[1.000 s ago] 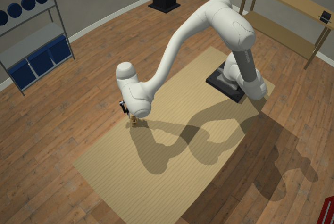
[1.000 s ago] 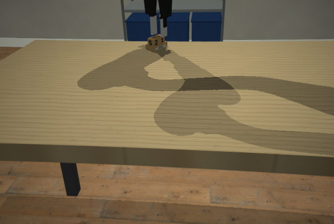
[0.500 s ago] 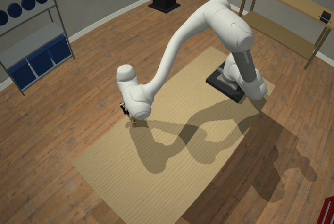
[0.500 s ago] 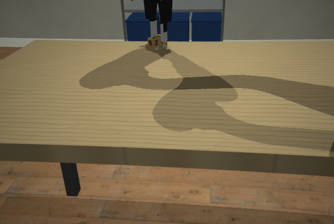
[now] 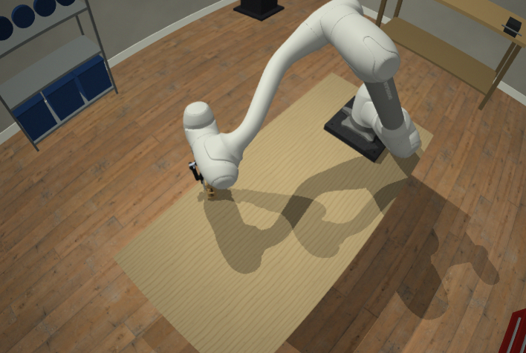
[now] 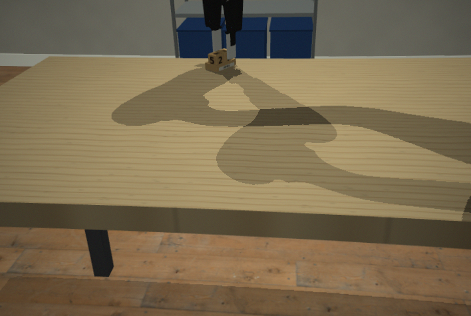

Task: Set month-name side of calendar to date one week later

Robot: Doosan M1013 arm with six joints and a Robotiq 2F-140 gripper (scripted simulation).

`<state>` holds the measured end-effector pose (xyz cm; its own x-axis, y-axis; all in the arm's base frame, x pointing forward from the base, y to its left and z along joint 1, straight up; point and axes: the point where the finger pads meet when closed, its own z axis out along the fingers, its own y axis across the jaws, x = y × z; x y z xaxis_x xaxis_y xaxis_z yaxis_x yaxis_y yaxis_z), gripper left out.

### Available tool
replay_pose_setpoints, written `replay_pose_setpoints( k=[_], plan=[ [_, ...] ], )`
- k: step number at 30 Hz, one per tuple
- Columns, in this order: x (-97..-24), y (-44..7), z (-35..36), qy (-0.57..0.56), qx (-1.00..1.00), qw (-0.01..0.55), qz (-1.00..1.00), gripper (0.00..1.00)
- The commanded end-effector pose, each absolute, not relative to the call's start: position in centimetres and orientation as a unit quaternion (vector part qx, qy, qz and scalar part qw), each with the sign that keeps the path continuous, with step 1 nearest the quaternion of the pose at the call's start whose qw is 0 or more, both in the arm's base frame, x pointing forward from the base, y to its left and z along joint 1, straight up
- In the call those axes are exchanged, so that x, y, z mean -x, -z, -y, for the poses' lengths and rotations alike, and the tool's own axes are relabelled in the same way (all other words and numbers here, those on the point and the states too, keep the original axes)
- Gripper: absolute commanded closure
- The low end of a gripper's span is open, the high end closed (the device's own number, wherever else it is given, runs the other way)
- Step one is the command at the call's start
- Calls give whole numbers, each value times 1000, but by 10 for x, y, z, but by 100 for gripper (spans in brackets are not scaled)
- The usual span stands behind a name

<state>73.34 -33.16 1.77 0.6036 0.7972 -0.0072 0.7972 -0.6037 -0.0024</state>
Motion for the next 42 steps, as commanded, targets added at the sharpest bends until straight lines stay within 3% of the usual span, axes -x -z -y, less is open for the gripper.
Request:
replay_pose_setpoints(
  k=[1,21,22,42],
  plan=[
    [-732,-14,332,3,-895,-1,-446,65],
    [-732,-14,332,3,-895,-1,-446,65],
    [-732,-14,332,3,-895,-1,-446,76],
    [-732,-14,332,3,-895,-1,-446,76]
  ],
)
